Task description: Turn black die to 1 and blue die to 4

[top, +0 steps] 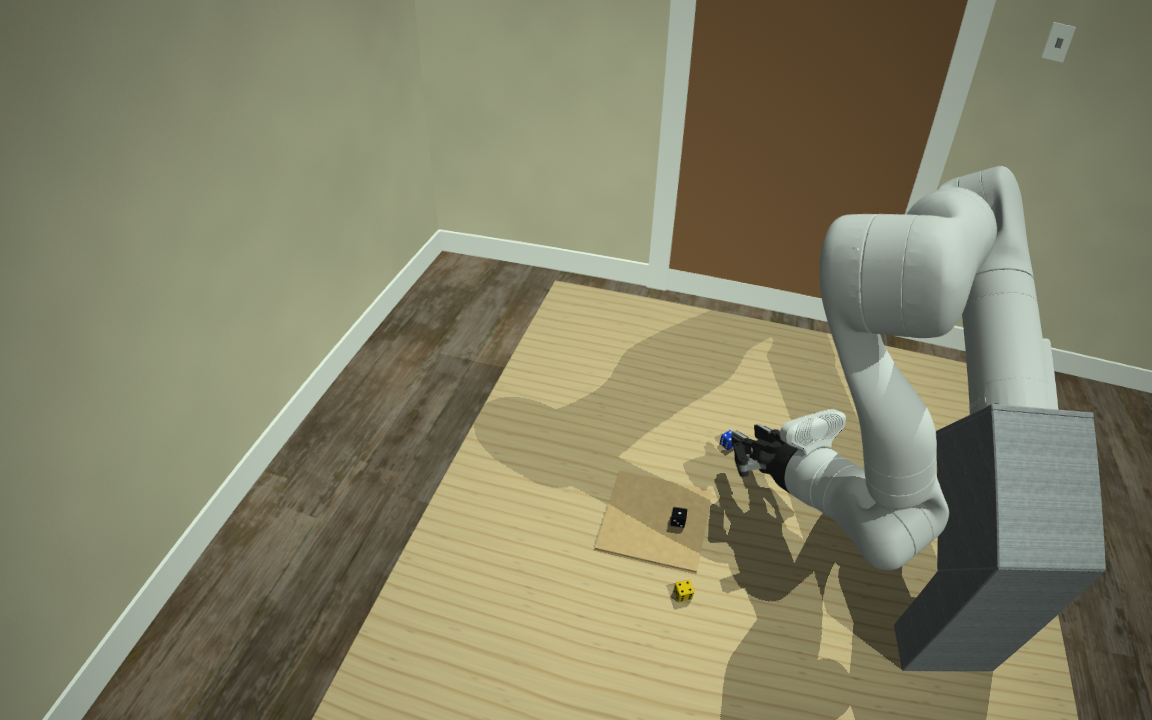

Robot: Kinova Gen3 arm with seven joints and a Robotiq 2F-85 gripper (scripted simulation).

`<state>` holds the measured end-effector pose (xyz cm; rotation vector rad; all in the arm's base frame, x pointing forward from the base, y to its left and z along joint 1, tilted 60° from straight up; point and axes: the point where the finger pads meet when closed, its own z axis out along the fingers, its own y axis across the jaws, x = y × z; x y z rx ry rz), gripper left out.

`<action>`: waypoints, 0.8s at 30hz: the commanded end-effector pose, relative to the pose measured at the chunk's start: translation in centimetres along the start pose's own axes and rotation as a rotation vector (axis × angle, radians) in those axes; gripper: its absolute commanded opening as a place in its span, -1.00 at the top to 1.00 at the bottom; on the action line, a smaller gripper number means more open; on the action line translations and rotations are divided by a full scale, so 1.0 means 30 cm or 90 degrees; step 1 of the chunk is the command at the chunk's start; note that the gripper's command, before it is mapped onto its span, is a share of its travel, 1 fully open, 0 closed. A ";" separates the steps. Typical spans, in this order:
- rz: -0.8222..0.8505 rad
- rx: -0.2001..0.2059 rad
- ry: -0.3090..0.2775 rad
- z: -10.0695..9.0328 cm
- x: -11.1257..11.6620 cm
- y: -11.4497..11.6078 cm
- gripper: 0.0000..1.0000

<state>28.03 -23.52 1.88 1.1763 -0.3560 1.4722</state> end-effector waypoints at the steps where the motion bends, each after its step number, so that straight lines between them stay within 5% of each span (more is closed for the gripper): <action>1: 0.008 0.003 -0.002 -0.022 0.046 -0.014 0.30; 11: 0.008 0.003 -0.002 -0.065 0.127 -0.013 0.30; 24: 0.004 -0.005 -0.019 -0.066 0.135 -0.017 0.30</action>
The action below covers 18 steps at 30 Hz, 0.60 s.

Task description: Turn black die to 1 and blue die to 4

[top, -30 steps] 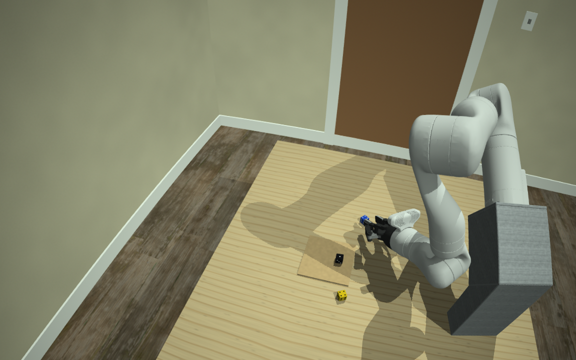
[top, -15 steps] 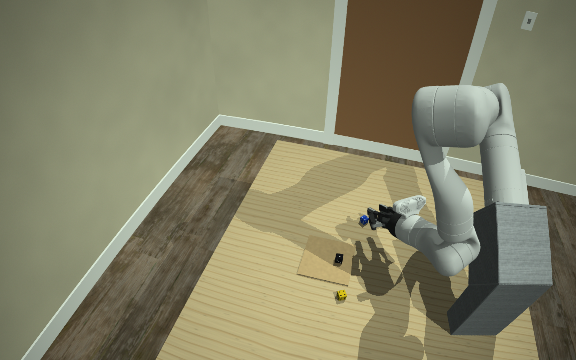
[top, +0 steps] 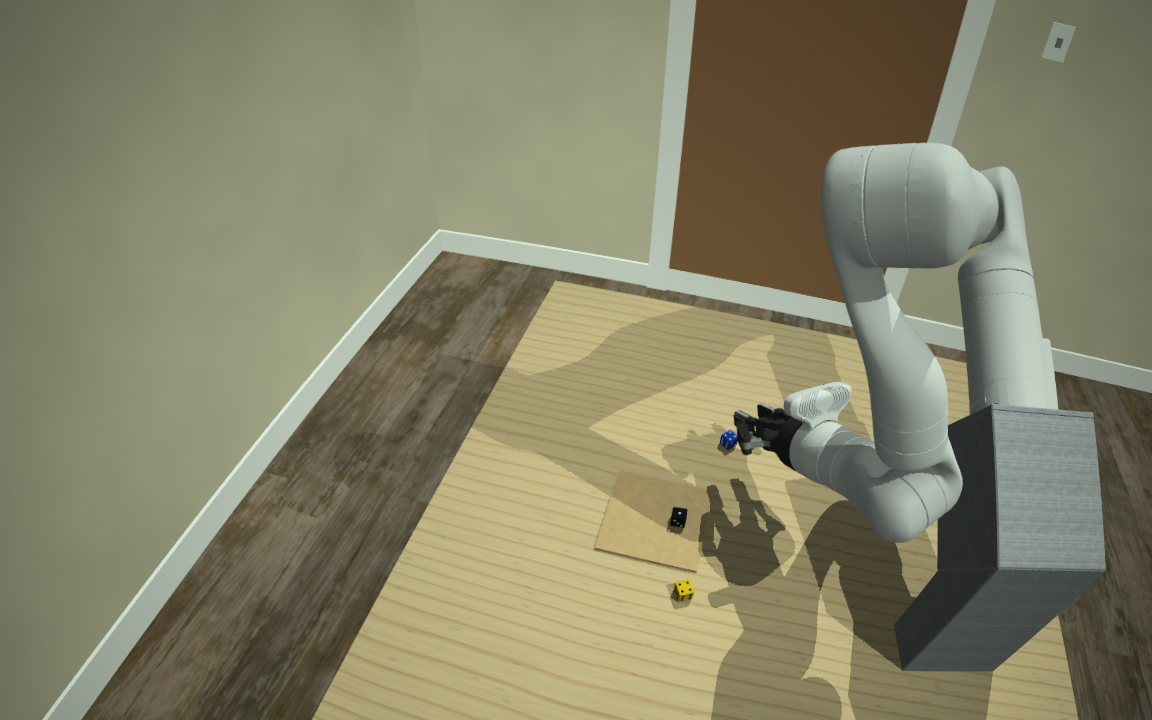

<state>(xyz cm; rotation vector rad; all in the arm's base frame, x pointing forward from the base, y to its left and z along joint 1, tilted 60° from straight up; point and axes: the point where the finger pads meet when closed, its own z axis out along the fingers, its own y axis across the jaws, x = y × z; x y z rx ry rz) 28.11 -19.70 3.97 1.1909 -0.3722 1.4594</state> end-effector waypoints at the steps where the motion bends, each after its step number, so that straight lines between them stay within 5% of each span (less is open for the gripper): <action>1: 0.004 -0.003 -0.005 -0.001 0.006 -0.004 0.30; 8: -0.010 -0.032 -0.080 0.007 0.017 -0.018 0.30; 16: -0.031 -0.071 -0.241 0.029 0.047 -0.036 0.30; 18: -0.031 -0.071 -0.241 0.029 0.047 -0.036 0.30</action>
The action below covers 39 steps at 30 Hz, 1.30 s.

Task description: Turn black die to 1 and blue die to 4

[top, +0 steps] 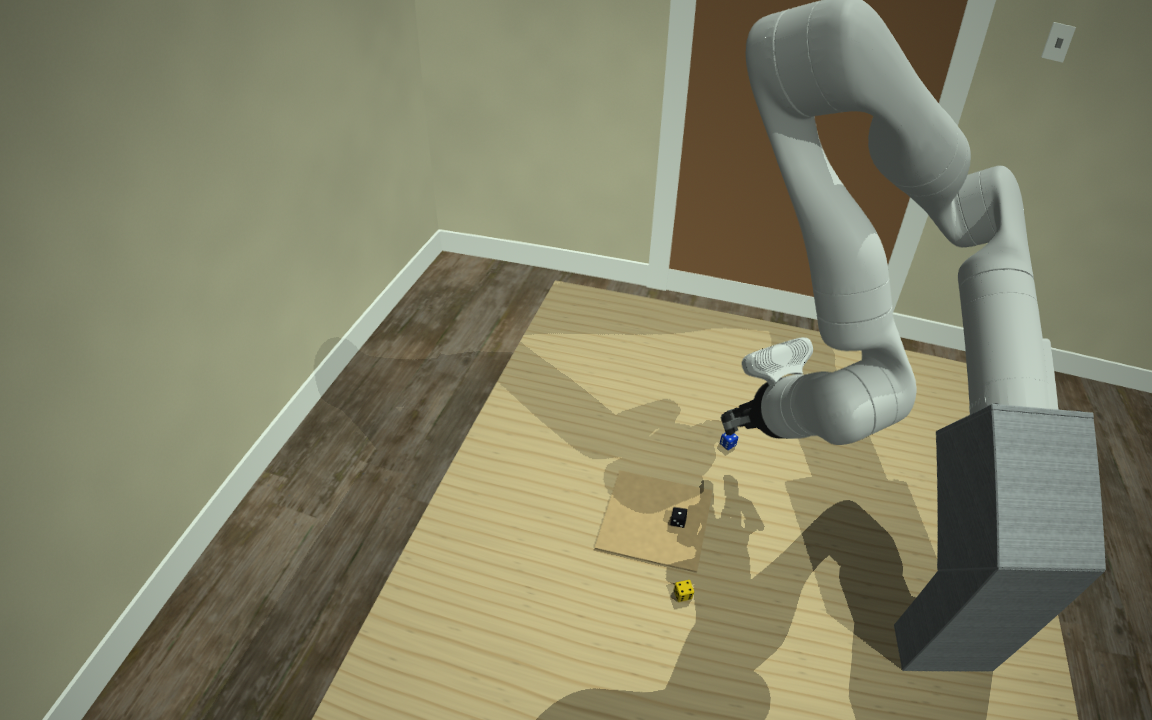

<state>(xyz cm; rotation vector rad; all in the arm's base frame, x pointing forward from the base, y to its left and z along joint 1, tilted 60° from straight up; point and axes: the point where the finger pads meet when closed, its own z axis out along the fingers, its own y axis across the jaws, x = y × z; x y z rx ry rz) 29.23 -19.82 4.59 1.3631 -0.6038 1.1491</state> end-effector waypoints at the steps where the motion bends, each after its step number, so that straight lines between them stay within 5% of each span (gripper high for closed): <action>1: 0.023 -0.008 -0.050 -0.008 0.031 -0.011 0.30; 7: 0.011 -0.007 -0.195 0.001 0.074 -0.009 0.30; 15: 0.011 0.032 -0.353 0.008 0.134 0.010 0.30; 26: 0.020 0.079 -0.444 0.009 0.179 0.034 0.30; 37: 0.023 0.091 -0.460 0.009 0.188 0.040 0.30; 38: 0.023 0.091 -0.460 0.009 0.188 0.040 -1.00; 39: 0.023 0.091 -0.460 0.009 0.188 0.040 -1.00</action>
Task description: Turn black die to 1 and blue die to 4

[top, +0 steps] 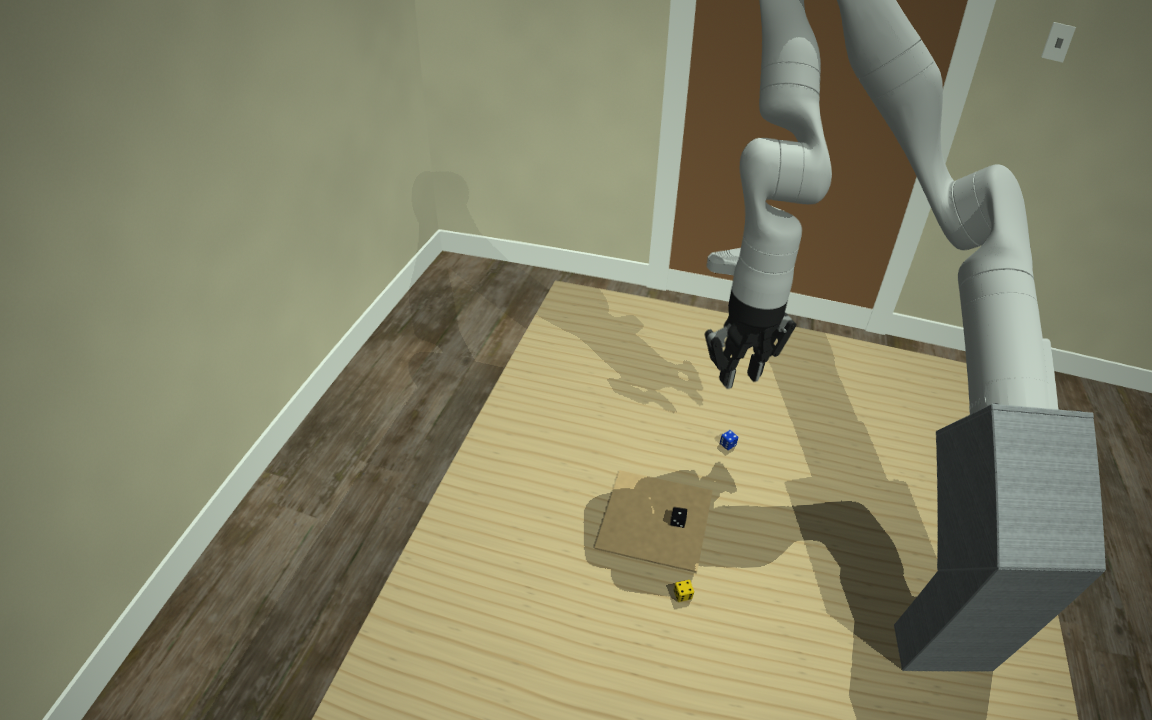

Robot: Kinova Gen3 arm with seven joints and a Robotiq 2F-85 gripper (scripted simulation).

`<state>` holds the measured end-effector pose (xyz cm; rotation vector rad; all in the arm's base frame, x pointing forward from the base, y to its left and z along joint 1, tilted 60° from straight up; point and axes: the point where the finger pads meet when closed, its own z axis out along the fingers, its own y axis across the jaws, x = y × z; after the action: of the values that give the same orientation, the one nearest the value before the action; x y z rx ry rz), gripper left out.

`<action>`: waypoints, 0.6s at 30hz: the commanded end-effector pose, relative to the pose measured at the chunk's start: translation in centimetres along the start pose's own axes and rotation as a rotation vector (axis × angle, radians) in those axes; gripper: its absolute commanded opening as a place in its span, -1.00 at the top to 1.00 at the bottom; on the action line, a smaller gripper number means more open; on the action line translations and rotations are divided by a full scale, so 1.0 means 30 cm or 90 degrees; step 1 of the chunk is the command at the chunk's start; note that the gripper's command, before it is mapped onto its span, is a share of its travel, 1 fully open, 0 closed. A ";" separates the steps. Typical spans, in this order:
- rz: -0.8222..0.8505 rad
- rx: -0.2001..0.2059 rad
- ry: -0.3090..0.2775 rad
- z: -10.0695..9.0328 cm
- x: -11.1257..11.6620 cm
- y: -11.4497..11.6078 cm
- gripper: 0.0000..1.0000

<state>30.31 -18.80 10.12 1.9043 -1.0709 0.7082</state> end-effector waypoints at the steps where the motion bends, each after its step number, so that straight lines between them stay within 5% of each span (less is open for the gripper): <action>1: 0.001 0.002 -0.001 -0.003 0.001 -0.003 -1.00; 18: -0.012 0.002 0.000 -0.001 0.001 -0.002 -1.00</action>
<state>30.37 -18.78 10.13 1.9121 -1.0568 0.7017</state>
